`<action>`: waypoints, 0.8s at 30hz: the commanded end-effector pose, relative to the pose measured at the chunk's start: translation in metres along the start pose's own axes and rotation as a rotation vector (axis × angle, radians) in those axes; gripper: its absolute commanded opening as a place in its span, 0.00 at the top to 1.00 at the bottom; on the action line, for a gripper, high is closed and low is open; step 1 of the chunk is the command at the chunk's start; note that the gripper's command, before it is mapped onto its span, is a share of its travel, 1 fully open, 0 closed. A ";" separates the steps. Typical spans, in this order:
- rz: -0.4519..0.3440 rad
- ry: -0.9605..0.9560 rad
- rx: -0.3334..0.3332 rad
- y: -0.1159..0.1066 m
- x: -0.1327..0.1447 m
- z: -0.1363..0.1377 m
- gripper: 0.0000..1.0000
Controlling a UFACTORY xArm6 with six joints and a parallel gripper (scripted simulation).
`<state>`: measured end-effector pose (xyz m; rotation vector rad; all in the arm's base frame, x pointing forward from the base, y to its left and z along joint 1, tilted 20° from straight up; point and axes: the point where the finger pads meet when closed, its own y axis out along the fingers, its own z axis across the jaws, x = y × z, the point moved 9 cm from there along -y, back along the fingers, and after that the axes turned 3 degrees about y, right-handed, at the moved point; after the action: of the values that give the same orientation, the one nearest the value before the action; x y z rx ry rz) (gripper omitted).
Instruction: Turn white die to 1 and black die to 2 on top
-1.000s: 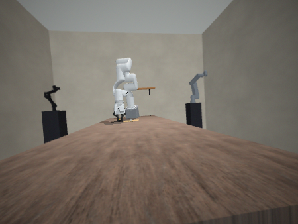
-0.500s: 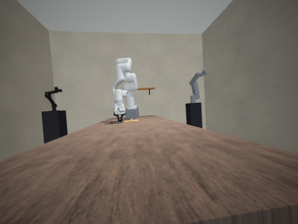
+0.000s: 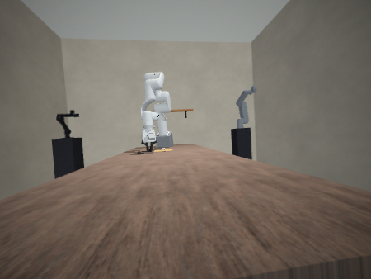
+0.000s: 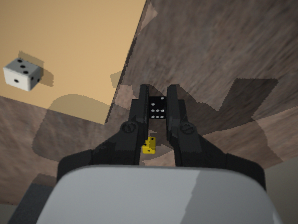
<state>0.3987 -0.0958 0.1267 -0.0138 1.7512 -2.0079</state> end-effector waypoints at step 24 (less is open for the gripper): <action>0.002 0.000 0.002 -0.028 -0.001 0.000 0.89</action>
<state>0.3954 -0.0952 0.1344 -0.0149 1.7532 -2.0067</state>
